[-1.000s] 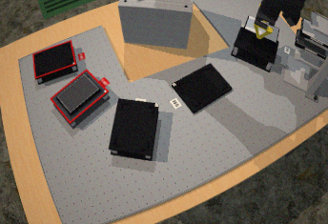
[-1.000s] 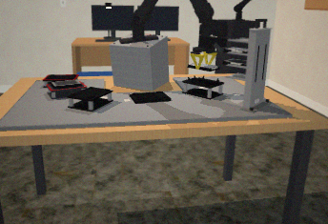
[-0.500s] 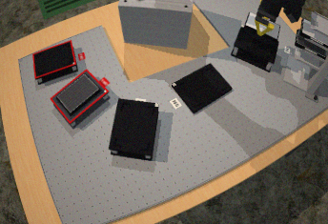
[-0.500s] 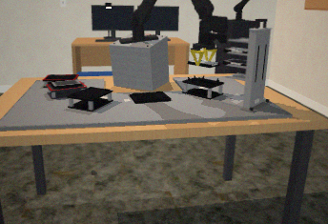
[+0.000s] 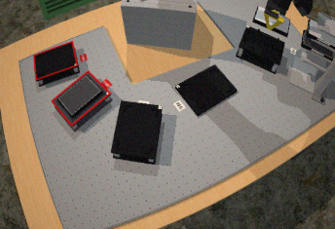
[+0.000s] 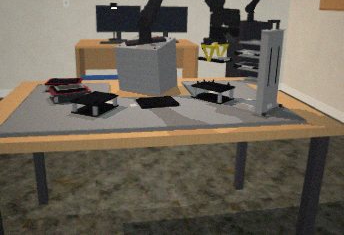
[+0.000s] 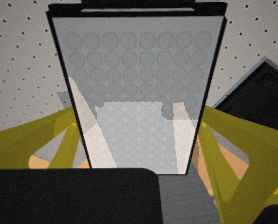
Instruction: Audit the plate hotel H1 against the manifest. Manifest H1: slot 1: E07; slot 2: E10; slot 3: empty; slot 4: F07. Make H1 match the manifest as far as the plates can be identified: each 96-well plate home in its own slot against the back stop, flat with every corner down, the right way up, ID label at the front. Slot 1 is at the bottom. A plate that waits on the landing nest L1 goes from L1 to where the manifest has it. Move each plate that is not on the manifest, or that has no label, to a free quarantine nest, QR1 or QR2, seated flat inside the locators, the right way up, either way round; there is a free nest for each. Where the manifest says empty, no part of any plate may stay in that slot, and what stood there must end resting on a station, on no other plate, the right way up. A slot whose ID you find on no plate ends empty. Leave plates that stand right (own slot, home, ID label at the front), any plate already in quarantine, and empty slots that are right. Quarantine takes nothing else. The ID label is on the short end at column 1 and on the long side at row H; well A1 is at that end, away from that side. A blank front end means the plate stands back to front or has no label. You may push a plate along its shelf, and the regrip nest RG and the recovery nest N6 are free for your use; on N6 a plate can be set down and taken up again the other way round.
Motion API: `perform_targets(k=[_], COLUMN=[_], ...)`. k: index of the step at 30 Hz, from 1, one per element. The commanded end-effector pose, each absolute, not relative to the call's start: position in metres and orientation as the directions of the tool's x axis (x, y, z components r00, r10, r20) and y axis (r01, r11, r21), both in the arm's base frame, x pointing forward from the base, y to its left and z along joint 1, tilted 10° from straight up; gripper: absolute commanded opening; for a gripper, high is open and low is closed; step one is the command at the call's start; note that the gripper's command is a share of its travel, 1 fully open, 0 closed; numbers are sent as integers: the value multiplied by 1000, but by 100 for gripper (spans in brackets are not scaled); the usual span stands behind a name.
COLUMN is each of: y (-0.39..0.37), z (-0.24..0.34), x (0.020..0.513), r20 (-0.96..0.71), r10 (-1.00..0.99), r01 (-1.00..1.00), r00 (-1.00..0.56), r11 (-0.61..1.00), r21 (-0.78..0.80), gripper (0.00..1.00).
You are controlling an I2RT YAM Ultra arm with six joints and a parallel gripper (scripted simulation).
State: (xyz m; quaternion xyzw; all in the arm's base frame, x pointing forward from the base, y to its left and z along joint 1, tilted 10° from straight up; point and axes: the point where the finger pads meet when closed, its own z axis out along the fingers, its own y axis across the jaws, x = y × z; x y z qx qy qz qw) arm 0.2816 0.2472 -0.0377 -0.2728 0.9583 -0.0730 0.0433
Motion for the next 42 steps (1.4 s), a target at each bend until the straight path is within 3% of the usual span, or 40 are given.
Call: perform_targets(k=[1,24,42], y=[260,263,214], z=[-7,39,47], x=[286,278,306], r20=[-93,-93,-154], r10=[-530,-530,-273], r01=[-513,-513,-257], r00=[-843,-843,-950], r11=[844,844,960], r21=[-156,-155,-115], gripper=[86,86,86])
